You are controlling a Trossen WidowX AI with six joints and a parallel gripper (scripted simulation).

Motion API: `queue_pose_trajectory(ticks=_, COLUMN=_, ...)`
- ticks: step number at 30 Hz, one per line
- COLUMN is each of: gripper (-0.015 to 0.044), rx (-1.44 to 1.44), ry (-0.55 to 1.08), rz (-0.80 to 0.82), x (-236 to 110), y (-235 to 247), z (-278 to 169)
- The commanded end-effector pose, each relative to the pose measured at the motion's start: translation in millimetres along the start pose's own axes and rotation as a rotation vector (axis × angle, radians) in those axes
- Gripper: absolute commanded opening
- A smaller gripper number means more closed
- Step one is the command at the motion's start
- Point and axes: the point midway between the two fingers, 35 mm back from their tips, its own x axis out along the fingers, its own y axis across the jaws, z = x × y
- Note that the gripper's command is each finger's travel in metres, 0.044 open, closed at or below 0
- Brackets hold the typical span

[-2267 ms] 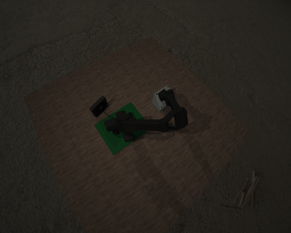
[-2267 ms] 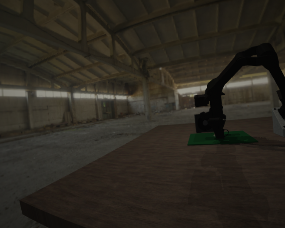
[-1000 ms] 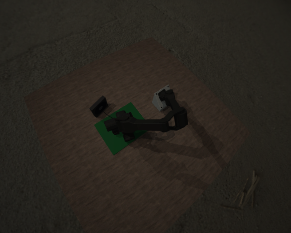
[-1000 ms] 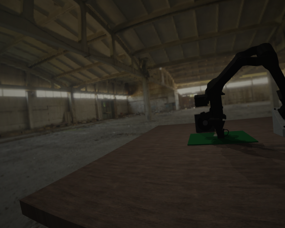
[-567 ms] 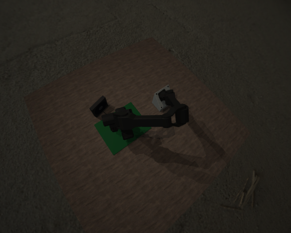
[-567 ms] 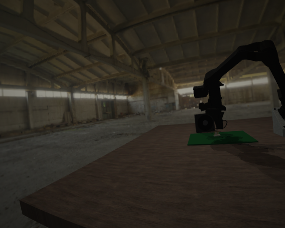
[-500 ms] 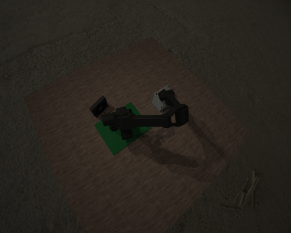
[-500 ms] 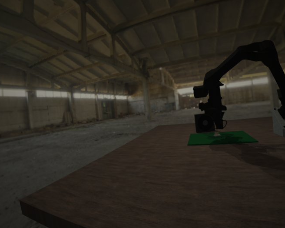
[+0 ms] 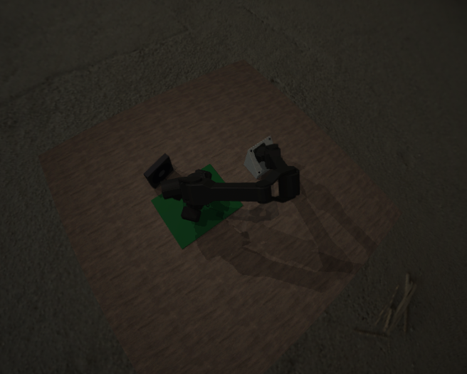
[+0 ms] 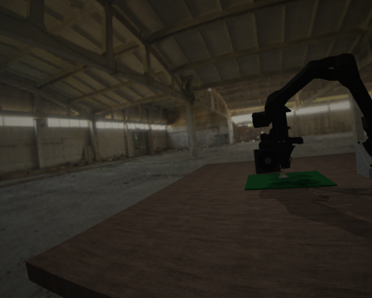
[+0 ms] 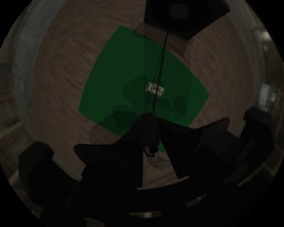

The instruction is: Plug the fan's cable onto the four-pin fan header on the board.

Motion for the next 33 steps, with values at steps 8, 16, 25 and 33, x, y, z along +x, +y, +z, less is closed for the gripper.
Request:
queue_pose_trajectory(ticks=8, gripper=0.0000, rx=0.391, ry=0.000, rz=-0.005, x=1, y=-6, z=8)
queue_pose_trajectory(ticks=16, gripper=0.0000, rx=0.669, ry=-0.001, rz=-0.005, x=1, y=-9, z=13)
queue_pose_trajectory(ticks=25, gripper=0.0000, rx=0.981, ry=-0.002, rz=-0.005, x=1, y=-14, z=18)
queue_pose_trajectory(ticks=33, gripper=0.0000, rx=1.259, ry=-0.002, rz=-0.005, x=1, y=-17, z=23)
